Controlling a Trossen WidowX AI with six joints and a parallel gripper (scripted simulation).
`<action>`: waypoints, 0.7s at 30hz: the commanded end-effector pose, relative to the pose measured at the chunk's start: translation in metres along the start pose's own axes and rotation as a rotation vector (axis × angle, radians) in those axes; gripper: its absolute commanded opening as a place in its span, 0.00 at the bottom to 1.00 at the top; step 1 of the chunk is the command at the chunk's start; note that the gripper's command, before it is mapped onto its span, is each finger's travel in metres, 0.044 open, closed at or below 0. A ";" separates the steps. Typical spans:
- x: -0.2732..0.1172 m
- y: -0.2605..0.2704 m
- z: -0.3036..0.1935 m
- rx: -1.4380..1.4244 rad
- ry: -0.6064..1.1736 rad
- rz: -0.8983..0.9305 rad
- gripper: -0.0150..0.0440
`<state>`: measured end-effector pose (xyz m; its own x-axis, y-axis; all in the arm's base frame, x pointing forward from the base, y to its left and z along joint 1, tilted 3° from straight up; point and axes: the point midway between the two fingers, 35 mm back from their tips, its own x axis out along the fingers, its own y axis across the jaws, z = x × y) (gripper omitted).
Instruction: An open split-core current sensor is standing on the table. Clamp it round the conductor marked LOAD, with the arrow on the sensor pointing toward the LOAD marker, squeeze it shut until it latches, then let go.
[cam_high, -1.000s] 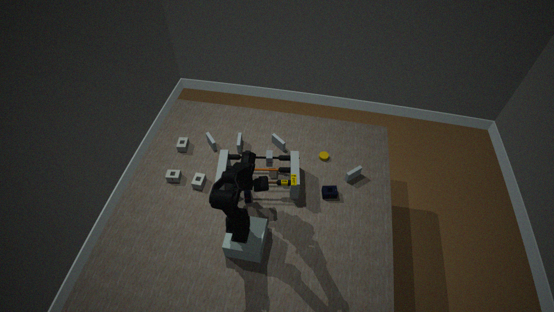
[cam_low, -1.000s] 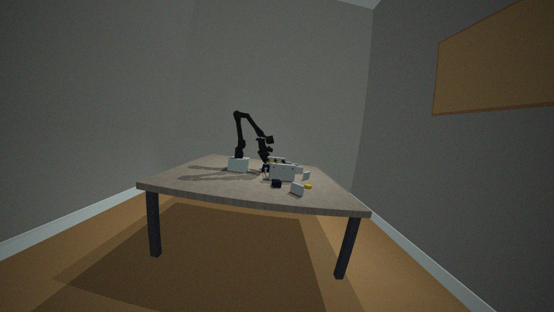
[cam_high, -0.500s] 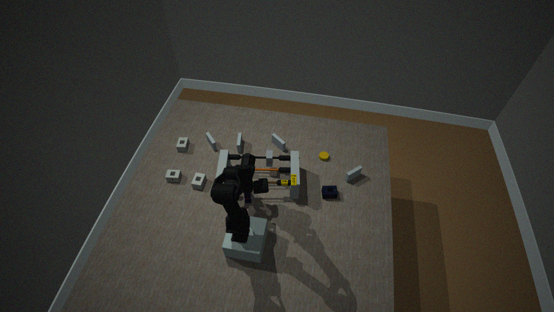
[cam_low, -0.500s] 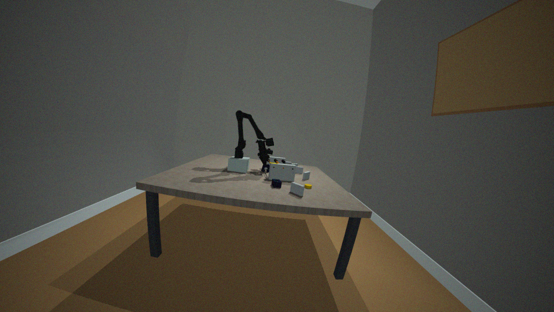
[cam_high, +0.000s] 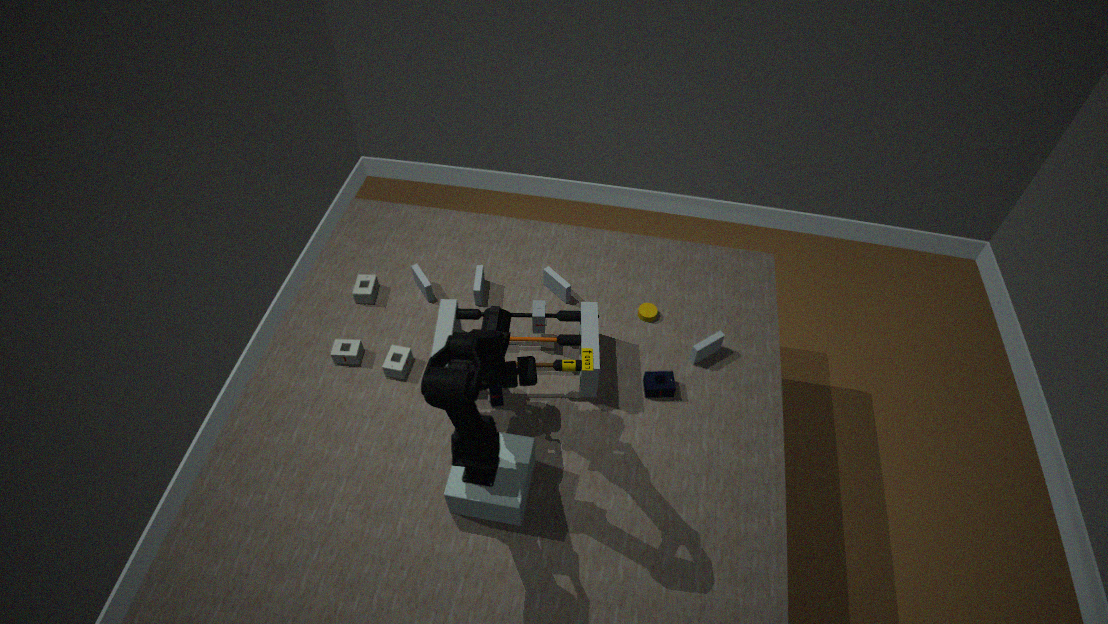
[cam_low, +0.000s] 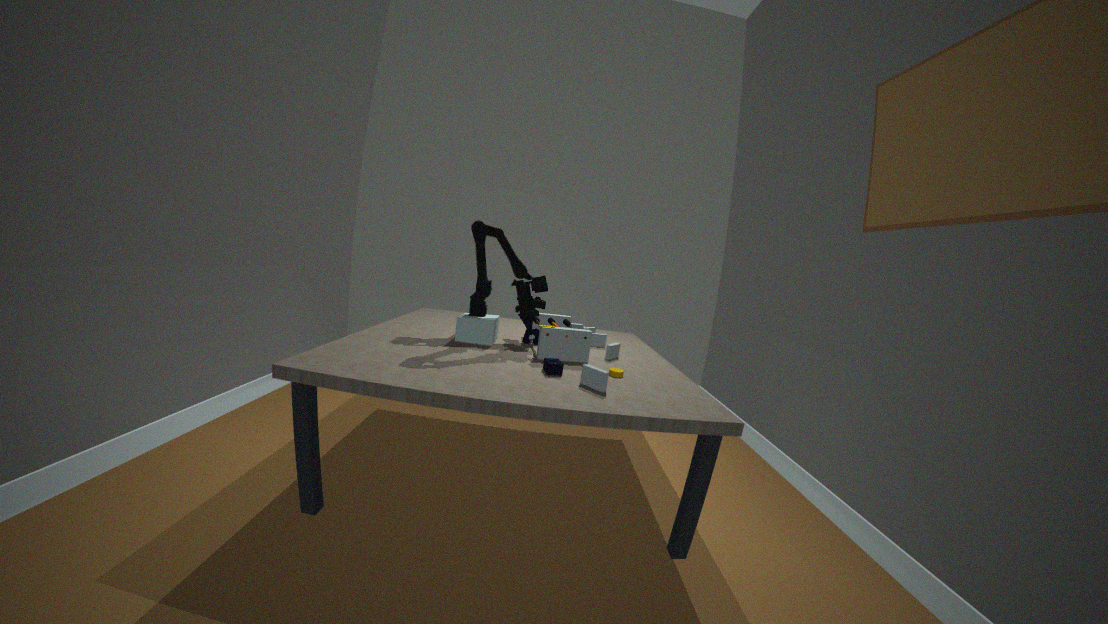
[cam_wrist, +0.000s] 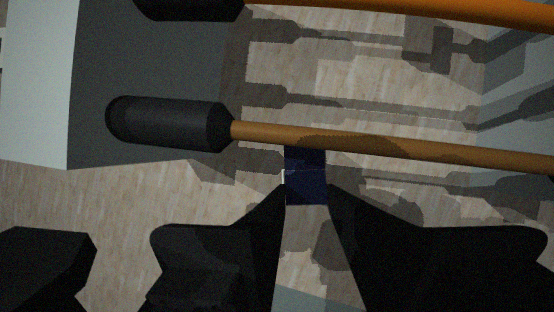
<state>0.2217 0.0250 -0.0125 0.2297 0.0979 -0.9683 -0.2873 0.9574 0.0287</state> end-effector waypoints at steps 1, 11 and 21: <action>0.000 0.000 0.000 0.000 -0.001 0.000 0.36; -0.006 0.002 -0.011 0.005 0.012 0.004 0.25; -0.015 0.006 -0.043 0.005 0.014 0.004 0.25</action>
<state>0.1853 0.0180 -0.0093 0.2105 0.0914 -0.9733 -0.2788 0.9599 0.0298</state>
